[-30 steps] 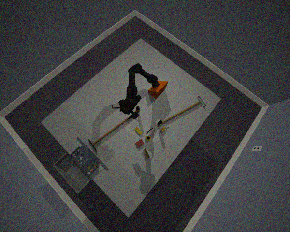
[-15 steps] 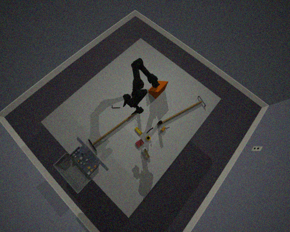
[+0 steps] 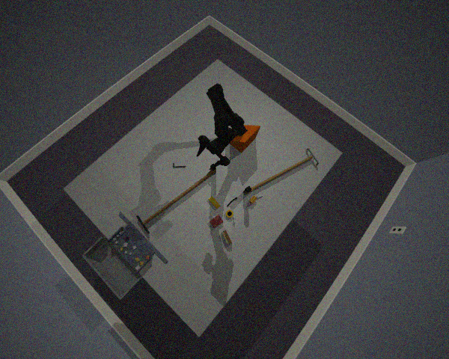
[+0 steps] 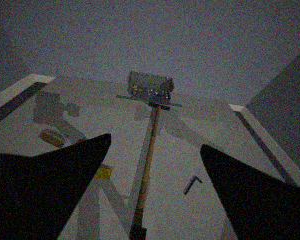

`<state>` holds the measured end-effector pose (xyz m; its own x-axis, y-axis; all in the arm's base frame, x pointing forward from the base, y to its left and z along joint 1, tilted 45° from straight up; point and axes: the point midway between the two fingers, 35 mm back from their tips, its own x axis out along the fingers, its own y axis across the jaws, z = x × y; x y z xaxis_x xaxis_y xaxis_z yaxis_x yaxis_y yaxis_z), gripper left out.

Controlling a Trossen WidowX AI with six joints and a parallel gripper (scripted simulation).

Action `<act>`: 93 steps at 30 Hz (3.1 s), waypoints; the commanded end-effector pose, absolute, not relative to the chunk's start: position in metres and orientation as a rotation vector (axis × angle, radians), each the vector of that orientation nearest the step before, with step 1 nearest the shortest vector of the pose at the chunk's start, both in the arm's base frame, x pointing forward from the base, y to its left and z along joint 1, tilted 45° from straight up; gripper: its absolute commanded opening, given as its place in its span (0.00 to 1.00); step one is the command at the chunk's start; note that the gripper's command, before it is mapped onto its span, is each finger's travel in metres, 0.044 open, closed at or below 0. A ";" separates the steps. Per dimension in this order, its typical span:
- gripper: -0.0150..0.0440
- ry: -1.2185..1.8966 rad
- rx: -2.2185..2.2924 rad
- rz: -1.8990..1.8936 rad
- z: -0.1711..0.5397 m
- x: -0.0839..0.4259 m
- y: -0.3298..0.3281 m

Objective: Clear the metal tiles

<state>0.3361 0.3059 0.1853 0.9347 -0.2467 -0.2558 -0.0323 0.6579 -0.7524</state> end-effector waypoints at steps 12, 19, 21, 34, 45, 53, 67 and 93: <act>1.00 0.231 -0.834 -0.068 0.204 0.281 0.312; 1.00 0.182 -0.822 -0.042 0.210 0.256 0.310; 1.00 0.168 -0.817 -0.035 0.212 0.249 0.309; 1.00 0.089 -0.785 0.012 0.218 0.206 0.298; 1.00 0.071 -0.775 0.024 0.220 0.196 0.297; 1.00 0.071 -0.775 0.024 0.220 0.196 0.297; 1.00 0.071 -0.775 0.024 0.220 0.196 0.297; 1.00 0.200 -0.796 -0.055 0.205 0.267 0.303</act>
